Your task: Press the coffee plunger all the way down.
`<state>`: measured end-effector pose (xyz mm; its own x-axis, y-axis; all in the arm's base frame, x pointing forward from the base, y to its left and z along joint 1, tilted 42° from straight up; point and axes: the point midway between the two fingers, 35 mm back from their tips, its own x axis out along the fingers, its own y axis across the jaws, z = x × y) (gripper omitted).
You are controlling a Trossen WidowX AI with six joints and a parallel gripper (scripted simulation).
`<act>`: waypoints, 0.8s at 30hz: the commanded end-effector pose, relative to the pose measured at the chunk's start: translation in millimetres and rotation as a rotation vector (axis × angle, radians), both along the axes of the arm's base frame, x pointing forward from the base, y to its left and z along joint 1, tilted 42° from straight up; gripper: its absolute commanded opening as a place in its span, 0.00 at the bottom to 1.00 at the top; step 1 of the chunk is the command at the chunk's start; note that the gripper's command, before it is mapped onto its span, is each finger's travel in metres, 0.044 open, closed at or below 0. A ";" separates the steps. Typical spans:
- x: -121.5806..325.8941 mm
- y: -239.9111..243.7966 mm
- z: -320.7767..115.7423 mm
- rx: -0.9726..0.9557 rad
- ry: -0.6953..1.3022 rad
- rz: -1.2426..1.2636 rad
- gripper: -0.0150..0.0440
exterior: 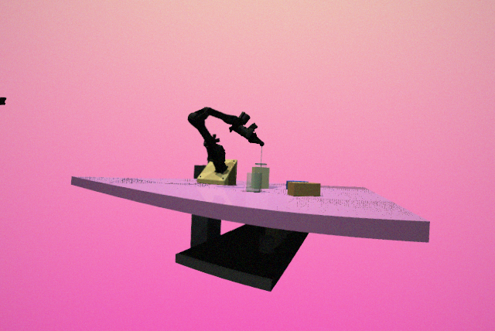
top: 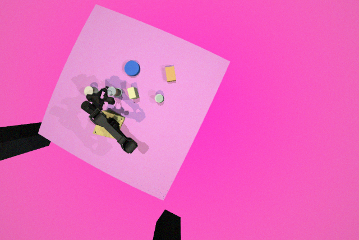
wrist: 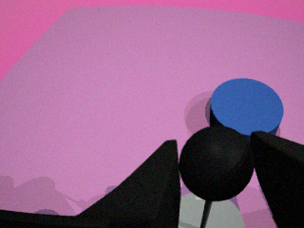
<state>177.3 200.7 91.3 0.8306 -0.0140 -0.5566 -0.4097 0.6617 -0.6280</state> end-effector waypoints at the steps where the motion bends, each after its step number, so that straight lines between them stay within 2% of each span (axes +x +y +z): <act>1: 0.1 -0.2 -0.6 -0.004 0.001 0.003 0.46; 24: 6.8 -18.5 -29.5 -0.003 0.004 0.001 0.46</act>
<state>184.1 192.3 74.2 0.8419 0.0004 -0.5396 -0.4016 0.6682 -0.6263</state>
